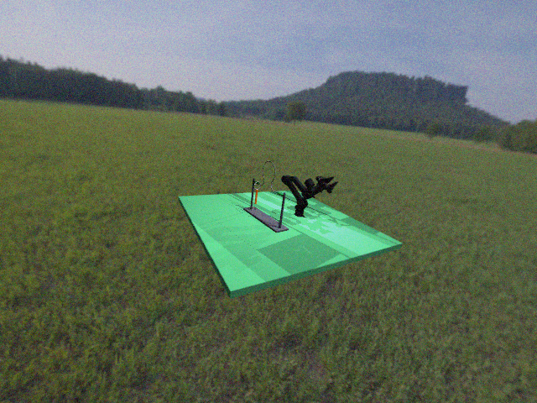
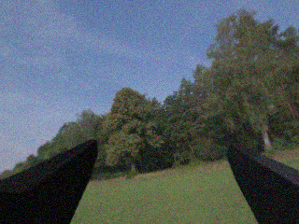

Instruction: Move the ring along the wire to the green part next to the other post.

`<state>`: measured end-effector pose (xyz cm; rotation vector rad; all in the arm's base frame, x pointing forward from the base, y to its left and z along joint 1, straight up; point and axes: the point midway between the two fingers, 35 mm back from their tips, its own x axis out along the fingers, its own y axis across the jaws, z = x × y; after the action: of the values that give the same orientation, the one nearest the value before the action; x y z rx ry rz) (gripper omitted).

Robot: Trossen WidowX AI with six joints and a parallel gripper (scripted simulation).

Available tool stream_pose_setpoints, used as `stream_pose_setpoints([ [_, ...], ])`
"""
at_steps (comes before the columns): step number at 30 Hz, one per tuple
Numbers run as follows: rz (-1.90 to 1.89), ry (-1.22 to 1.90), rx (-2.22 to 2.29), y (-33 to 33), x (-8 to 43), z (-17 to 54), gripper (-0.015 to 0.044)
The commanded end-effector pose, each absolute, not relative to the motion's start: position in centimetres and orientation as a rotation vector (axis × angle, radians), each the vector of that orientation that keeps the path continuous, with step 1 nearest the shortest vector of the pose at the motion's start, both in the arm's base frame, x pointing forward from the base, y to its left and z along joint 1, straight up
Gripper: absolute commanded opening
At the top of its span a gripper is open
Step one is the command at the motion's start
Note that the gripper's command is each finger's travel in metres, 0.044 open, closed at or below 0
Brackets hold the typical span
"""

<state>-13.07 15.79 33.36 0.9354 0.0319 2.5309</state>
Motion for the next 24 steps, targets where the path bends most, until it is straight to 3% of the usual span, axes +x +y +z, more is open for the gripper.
stream_pose_setpoints([
  [1,2.527,0.029,0.932,15.9,-13.0,33.3,0.0374],
  [9,2.342,-0.102,0.764,19.8,-10.0,31.7,0.0164],
  [24,1.964,-0.218,0.457,25.2,-0.6,27.9,0.0160],
])
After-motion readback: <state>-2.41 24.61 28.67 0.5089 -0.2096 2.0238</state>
